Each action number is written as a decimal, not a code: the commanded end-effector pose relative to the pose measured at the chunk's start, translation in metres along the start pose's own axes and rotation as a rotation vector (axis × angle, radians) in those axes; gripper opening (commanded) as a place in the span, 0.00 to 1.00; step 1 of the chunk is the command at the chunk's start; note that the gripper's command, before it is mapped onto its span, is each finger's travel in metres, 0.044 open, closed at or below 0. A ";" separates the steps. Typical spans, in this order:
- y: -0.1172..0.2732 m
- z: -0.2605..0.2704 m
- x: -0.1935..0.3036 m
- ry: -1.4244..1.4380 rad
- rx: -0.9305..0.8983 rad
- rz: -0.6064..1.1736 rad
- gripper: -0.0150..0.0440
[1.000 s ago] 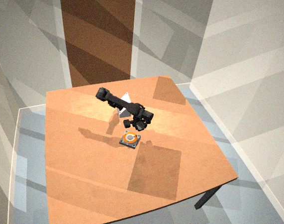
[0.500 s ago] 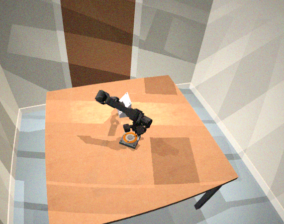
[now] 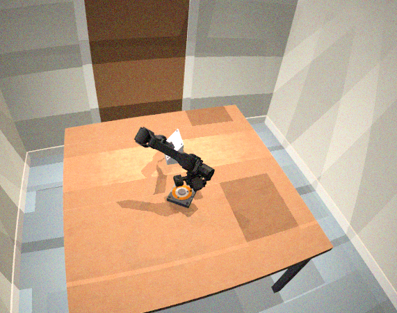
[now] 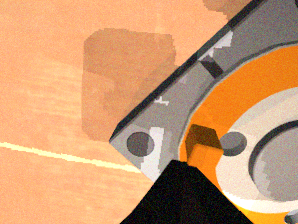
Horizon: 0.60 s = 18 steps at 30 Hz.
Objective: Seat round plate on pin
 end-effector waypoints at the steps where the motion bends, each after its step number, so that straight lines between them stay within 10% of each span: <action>1: 0.001 -0.002 -0.007 -0.001 0.003 -0.008 0.25; 18: 0.001 -0.008 -0.019 -0.001 0.003 -0.008 0.25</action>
Point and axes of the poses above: the point midway between the two fingers, 35 mm back from their tips, its own y axis back along the fingers, its own z axis across the jaws, x = y × z, the point moved 8 cm from there along y, back along the fingers, and after that the axes turned 14 degrees about y, right-handed, at the moved point
